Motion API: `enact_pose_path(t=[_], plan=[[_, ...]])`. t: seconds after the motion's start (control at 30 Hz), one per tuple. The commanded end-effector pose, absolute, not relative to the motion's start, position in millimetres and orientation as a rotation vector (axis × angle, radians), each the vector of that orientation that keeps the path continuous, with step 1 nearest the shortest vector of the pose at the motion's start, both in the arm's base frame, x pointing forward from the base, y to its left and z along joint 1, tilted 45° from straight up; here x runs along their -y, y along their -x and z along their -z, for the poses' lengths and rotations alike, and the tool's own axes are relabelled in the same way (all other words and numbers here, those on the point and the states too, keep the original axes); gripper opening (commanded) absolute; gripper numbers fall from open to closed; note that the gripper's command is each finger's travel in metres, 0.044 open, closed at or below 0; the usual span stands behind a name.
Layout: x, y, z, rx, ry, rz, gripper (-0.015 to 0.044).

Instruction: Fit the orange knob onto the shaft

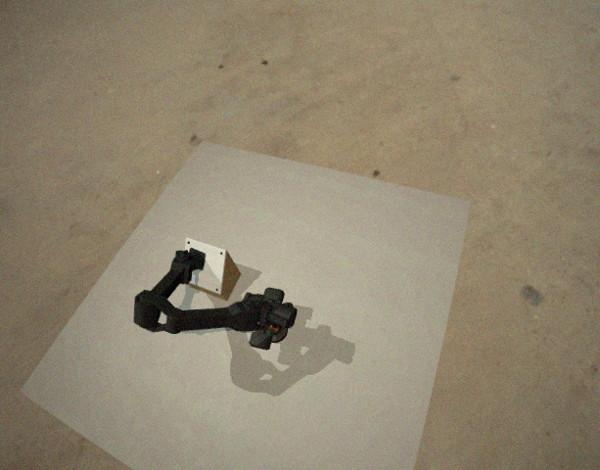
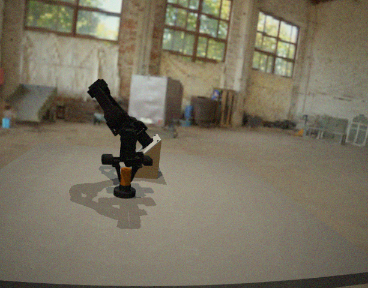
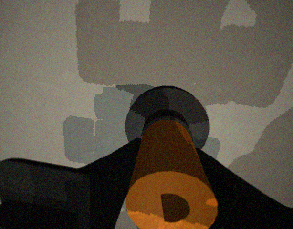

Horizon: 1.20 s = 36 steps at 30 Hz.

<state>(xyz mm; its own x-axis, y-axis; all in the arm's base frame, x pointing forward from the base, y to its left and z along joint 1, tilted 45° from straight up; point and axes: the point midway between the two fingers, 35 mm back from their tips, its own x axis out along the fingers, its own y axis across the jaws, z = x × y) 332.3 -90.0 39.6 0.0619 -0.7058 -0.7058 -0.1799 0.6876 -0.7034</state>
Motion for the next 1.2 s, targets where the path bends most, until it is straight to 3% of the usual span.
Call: enact_pose_path(t=[0.0, 0.57, 0.77, 0.97, 1.17], plan=[[89.6, -332.6, -40.0, -1.487, 0.771, 0.464, 0.0], [89.6, -332.6, -40.0, -1.487, 0.771, 0.464, 0.044], [87.3, -332.9, -41.9, -1.487, 0.77, 0.463, 0.044], [23.7, -327.7, -104.1, -1.489, 0.768, 0.459, 0.044], [20.0, -329.9, -105.2, -1.489, 0.768, 0.46, 0.044]])
